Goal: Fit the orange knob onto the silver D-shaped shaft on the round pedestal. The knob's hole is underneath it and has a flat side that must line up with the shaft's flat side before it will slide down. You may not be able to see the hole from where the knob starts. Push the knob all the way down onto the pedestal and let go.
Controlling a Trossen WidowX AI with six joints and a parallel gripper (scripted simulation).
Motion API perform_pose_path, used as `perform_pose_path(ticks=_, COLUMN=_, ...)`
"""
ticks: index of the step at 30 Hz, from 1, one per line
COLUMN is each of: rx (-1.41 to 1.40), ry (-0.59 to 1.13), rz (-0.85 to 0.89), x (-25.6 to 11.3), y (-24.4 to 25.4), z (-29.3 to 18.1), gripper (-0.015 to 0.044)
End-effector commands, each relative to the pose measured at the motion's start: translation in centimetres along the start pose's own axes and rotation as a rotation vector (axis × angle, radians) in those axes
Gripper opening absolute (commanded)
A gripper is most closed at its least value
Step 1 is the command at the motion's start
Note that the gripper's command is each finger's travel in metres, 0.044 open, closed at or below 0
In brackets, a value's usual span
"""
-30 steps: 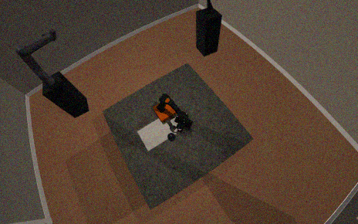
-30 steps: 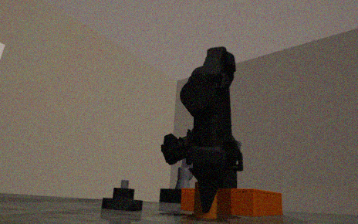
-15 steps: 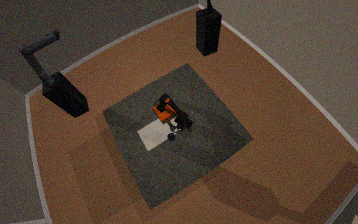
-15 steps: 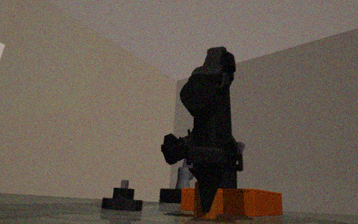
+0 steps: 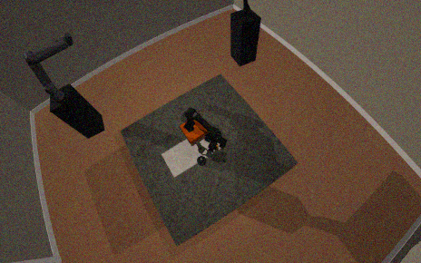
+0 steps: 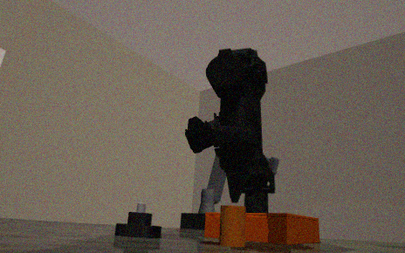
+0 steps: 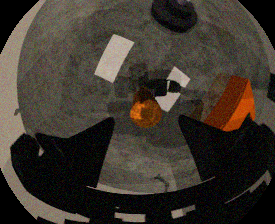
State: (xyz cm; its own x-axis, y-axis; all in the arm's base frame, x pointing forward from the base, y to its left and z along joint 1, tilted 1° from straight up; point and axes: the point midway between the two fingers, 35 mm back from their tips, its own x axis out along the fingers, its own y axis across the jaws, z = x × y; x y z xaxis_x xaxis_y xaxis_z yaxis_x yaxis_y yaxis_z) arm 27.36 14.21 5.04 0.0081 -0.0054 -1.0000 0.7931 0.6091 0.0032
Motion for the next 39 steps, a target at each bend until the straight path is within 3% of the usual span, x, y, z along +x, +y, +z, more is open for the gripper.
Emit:
perform_pose_path(ticks=1, rx=0.004, ry=-0.006, rz=0.013, x=-2.2, y=0.0, z=0.0, gripper=0.044)
perform_pose_path(ticks=39, rx=0.004, ry=-0.006, rz=0.012, x=3.3, y=0.2, z=0.2, gripper=0.044)
